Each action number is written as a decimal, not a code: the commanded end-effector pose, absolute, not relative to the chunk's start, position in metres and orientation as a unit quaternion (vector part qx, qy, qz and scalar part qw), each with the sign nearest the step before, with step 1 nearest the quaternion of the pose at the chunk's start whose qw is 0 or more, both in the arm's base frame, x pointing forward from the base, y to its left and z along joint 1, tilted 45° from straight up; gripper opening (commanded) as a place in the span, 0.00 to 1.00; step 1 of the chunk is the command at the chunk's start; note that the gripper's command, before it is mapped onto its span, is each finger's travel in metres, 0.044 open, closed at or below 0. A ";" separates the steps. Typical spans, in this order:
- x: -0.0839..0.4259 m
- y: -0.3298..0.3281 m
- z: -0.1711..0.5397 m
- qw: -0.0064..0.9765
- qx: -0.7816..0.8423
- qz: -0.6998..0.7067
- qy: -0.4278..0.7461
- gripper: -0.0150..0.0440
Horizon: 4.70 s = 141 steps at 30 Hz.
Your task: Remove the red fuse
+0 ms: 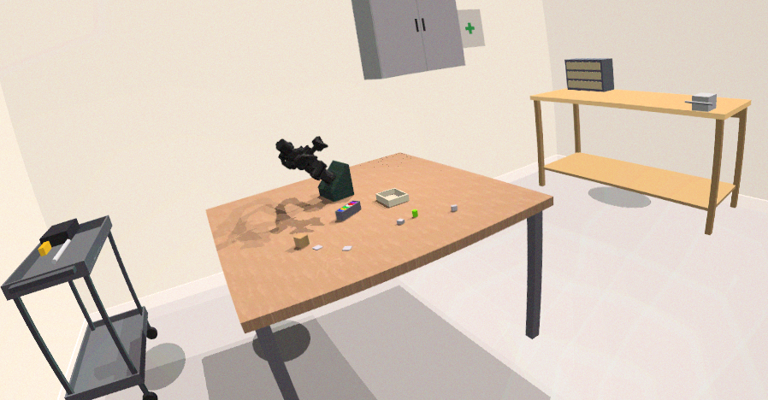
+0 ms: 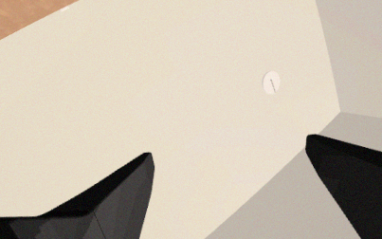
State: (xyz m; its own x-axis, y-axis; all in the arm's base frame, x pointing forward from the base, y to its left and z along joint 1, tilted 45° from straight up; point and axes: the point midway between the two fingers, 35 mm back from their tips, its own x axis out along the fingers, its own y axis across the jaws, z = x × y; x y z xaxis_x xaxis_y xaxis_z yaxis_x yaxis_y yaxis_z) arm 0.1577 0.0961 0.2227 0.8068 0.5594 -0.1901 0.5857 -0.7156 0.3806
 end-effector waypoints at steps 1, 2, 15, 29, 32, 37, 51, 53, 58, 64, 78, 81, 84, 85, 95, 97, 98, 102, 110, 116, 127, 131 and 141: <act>0.159 0.096 0.222 0.222 0.924 -0.033 0.309 0.89; 0.161 0.095 0.220 0.241 0.920 -0.039 0.306 0.84; 0.217 0.076 0.163 0.692 0.595 -0.190 0.362 0.37; 0.258 0.057 0.094 0.806 -0.109 -0.168 0.558 0.37; 0.265 0.055 0.080 0.755 -0.255 -0.133 0.590 0.37; 0.276 0.053 0.059 0.631 -0.457 -0.063 0.624 0.37; 0.280 0.055 0.055 0.612 -0.480 -0.053 0.627 0.37; 0.281 0.055 0.055 0.612 -0.480 -0.053 0.627 0.37; 0.281 0.054 0.055 0.612 -0.480 -0.053 0.627 0.37; 0.283 0.051 0.051 0.612 -0.480 -0.053 0.627 0.37; 0.286 0.042 0.041 0.612 -0.480 -0.053 0.627 0.37; 0.287 0.040 0.039 0.612 -0.480 -0.053 0.627 0.37; 0.287 0.038 0.037 0.612 -0.480 -0.053 0.627 0.37; 0.287 0.038 0.036 0.612 -0.480 -0.053 0.627 0.37; 0.288 0.035 0.033 0.612 -0.480 -0.054 0.626 0.37; 0.288 0.035 0.033 0.612 -0.480 -0.054 0.626 0.37; 0.288 0.035 0.033 0.612 -0.480 -0.054 0.626 0.37; 0.288 0.035 0.033 0.612 -0.480 -0.054 0.626 0.37; 0.289 0.031 0.029 0.612 -0.480 -0.054 0.626 0.37; 0.290 0.028 0.026 0.612 -0.480 -0.054 0.626 0.37; 0.290 0.029 0.026 0.613 -0.477 -0.053 0.627 0.28; 0.290 0.029 0.026 0.613 -0.477 -0.053 0.627 0.25; 0.289 0.031 0.029 0.613 -0.477 -0.053 0.627 0.25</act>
State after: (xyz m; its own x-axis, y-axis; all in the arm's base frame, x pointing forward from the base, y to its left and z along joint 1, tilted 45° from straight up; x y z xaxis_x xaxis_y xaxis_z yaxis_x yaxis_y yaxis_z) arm 0.2891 0.0294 0.0275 0.2047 -0.6655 -0.7178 -0.5359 0.5374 -0.6511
